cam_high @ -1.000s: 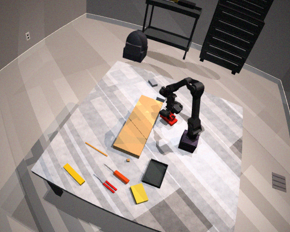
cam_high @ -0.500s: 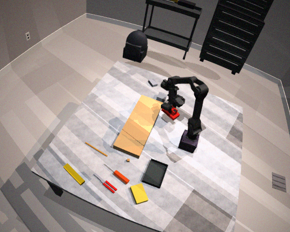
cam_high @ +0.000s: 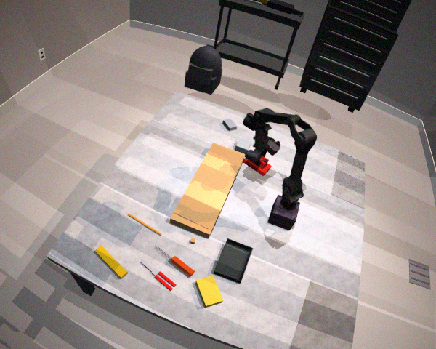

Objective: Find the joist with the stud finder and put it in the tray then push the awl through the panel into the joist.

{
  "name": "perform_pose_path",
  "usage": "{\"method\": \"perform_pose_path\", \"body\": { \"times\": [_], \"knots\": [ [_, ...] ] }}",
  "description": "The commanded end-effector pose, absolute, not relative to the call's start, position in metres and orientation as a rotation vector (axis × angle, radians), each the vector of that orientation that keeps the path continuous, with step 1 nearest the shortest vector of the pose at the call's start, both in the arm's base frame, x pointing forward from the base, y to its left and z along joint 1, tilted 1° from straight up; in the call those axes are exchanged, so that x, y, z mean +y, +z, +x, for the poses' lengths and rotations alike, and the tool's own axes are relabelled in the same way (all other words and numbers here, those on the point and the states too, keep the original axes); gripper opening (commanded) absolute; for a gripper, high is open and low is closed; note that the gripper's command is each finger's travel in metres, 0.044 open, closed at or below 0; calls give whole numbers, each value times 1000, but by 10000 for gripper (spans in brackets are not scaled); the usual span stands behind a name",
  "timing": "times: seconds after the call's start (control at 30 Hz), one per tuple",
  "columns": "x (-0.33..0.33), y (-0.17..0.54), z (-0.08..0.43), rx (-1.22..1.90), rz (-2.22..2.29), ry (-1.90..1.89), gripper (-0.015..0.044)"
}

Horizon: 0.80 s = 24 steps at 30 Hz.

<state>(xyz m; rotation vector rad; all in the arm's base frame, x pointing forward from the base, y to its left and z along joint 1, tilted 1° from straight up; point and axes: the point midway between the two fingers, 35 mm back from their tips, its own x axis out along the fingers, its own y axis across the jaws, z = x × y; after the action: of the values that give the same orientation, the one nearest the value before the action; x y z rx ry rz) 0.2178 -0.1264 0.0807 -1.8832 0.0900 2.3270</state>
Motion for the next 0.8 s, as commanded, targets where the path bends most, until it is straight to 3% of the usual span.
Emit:
{"method": "perform_pose_path", "body": {
  "times": [0.0, 0.77],
  "knots": [
    [-128, 83, 226, -56, -1978, 2360, 0],
    [-136, 85, 265, -1127, -2419, 2486, 0]
  ]
}}
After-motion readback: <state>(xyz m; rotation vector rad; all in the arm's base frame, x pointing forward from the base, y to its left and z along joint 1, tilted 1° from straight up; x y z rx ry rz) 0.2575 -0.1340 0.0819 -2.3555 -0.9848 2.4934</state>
